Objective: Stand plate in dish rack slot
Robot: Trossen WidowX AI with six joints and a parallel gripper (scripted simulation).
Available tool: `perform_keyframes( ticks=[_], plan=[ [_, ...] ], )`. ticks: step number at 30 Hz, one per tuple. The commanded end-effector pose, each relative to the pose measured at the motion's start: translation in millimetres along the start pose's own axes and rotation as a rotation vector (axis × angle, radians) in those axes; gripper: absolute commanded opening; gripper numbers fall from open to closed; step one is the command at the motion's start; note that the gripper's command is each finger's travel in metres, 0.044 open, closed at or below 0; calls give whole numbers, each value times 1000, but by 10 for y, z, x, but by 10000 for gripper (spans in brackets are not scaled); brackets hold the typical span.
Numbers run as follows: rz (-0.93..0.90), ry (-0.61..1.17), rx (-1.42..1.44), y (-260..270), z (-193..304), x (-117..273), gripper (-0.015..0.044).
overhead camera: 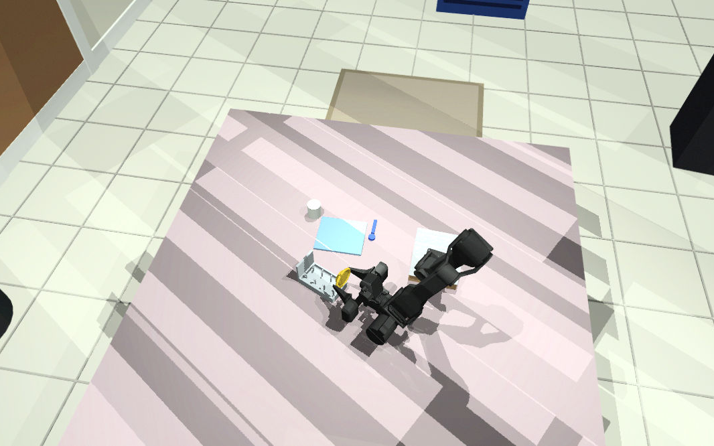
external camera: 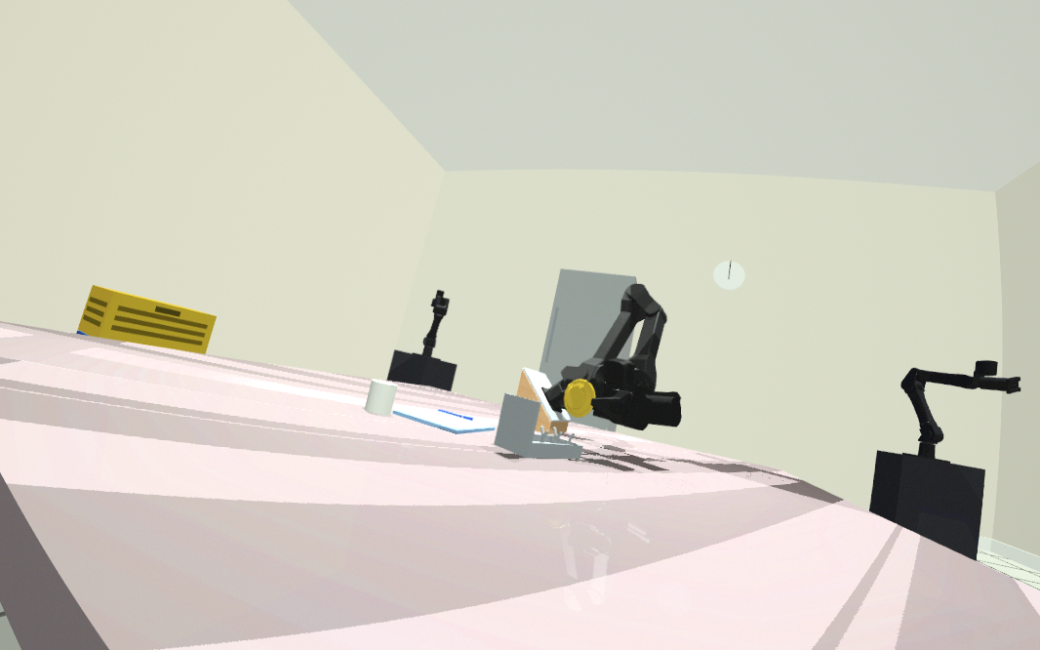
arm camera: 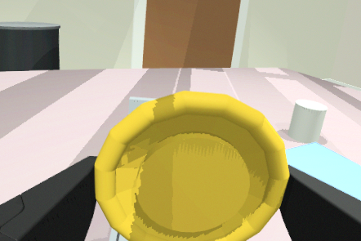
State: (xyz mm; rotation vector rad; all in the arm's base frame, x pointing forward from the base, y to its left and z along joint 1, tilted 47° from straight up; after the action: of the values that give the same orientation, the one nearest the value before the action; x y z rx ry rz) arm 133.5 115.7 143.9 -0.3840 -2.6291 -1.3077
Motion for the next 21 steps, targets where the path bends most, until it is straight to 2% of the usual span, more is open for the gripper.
perform_keyframes(
  ticks=[1, 21],
  plan=[
    [-9, -10, -17, -5, -11, 11, 0],
    [-8, -6, -16, -16, 227, -140, 0]
  ],
)
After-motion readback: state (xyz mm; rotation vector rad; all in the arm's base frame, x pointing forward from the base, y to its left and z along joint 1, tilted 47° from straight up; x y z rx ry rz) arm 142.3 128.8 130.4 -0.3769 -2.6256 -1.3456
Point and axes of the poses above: the point midway between the two fingers, 35 mm back from their tips, its own x axis back along the fingers, its own y axis across the jaws, z = x × y, the point moved 8 cm from there along x, back along the fingers, and after that the axes turned 7 degrees about -x, right-handed, at the moved point
